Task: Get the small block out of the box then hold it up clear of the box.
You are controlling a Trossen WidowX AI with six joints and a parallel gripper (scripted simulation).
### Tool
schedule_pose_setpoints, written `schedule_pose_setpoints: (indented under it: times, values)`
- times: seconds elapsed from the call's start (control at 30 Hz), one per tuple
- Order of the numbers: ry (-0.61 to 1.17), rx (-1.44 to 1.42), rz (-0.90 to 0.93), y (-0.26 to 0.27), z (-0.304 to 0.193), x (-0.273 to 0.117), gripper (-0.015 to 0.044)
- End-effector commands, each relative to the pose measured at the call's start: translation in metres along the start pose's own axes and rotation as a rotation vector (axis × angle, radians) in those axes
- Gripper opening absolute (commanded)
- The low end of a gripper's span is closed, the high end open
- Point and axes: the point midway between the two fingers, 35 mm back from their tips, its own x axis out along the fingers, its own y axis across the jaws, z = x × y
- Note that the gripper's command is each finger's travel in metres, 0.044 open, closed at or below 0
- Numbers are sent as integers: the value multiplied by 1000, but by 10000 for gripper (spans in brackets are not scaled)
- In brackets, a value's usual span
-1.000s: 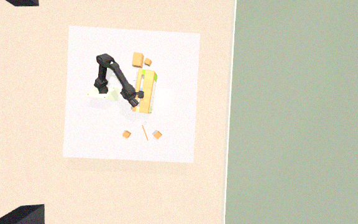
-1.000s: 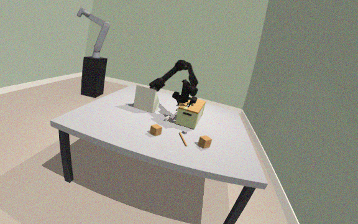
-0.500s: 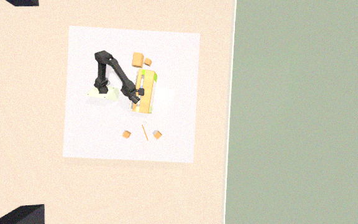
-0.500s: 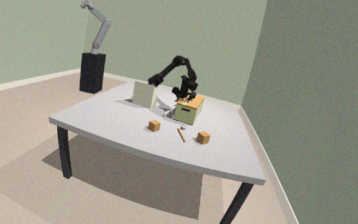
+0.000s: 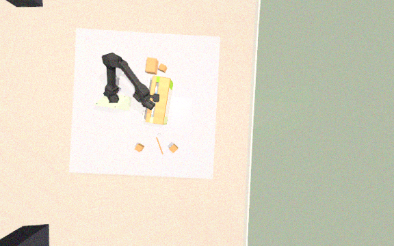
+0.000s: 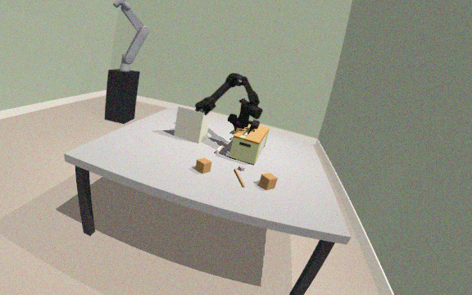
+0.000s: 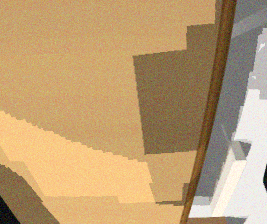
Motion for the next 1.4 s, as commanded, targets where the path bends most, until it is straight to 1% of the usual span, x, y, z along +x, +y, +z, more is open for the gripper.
schedule_pose_setpoints:
  times: [0.0,1.37]
  values:
    - [3,-5,1,0,-8,3,400]
    - [6,-5,1,0,-66,22,400]
